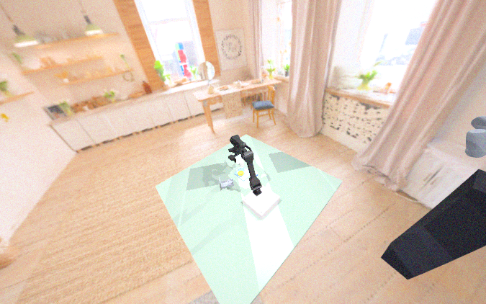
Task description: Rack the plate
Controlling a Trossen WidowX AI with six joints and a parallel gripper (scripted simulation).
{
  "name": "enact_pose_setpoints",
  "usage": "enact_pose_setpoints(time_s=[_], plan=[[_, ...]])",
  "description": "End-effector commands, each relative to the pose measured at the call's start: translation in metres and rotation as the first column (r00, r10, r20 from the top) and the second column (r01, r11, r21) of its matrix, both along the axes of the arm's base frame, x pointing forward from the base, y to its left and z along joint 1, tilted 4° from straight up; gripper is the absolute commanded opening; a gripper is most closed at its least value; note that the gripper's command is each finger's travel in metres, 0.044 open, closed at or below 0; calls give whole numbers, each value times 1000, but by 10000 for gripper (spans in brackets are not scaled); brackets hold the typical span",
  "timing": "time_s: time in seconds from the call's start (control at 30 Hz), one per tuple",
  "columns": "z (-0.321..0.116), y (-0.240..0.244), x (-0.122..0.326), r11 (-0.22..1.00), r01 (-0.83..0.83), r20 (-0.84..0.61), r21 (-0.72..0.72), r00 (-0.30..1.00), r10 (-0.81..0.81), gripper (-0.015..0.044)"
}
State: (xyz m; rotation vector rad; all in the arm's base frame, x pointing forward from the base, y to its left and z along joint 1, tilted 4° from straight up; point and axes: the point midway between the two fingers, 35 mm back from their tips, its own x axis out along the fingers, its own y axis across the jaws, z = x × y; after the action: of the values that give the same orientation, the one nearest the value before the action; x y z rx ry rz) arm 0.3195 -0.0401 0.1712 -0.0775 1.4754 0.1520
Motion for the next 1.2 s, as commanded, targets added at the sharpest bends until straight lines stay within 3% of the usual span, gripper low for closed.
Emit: enact_pose_setpoints(time_s=[0.0, 0.23, 1.17], plan=[[-28, 2, 4, 1000, -10, -5, -10, 1000, 10, 400], [-107, 11, -1, 1000, -10, -6, -9, 1000, 10, 400], [-146, 11, 3, 1000, -11, -7, -9, 1000, 11, 400]])
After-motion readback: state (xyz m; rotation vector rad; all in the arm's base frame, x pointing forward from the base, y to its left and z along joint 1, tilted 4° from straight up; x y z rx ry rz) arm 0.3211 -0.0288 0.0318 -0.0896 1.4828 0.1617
